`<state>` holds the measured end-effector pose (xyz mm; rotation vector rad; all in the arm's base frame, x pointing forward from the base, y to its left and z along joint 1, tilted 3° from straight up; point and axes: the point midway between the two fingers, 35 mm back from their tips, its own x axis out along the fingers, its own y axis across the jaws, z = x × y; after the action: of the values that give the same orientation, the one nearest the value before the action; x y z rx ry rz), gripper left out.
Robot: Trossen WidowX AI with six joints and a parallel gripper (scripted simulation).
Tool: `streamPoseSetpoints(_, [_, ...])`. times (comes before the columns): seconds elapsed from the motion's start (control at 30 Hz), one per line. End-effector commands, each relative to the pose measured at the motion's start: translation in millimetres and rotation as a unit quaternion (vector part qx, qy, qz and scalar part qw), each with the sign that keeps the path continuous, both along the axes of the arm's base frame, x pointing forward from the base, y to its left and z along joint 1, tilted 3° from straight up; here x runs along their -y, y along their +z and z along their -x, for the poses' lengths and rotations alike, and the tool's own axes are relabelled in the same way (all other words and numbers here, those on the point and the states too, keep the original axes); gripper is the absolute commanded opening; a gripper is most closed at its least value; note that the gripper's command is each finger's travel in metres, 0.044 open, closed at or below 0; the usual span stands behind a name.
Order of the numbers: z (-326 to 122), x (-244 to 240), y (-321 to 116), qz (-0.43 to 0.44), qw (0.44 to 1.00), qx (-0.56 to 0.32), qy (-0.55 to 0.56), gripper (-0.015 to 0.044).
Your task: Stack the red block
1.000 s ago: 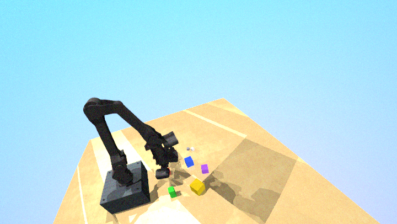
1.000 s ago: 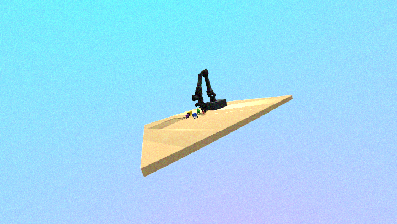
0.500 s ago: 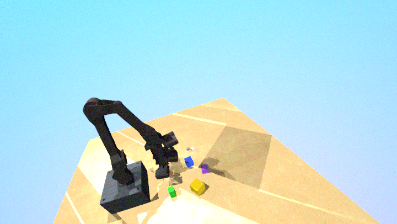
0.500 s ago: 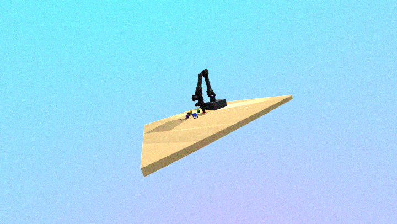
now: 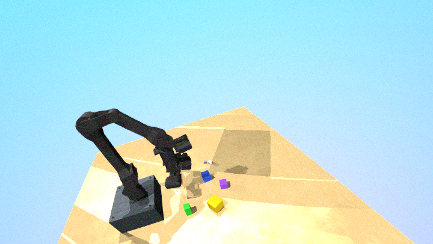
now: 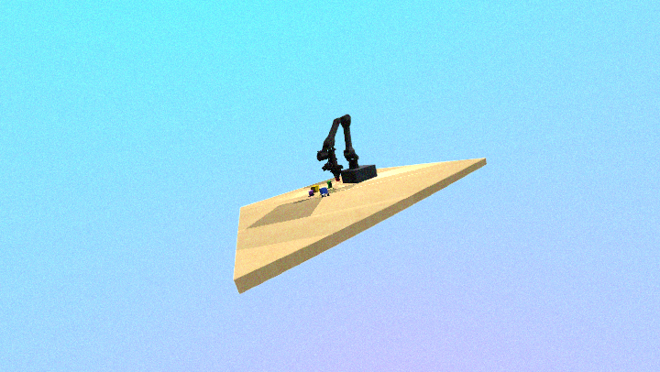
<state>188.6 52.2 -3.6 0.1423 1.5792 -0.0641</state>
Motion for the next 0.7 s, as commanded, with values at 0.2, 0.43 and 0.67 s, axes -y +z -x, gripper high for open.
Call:
streamPoseSetpoints(0.2, [-1.9,1.8,51.8,-0.004,1.0,0.003,0.003,0.0])
streamPoseSetpoints(0.43, [-1.7,2.8,69.1,-0.004,1.0,0.003,0.003,0.0])
streamPoseSetpoints(0.67, [-2.9,5.7,69.0,-0.003,1.0,0.003,0.003,0.0])
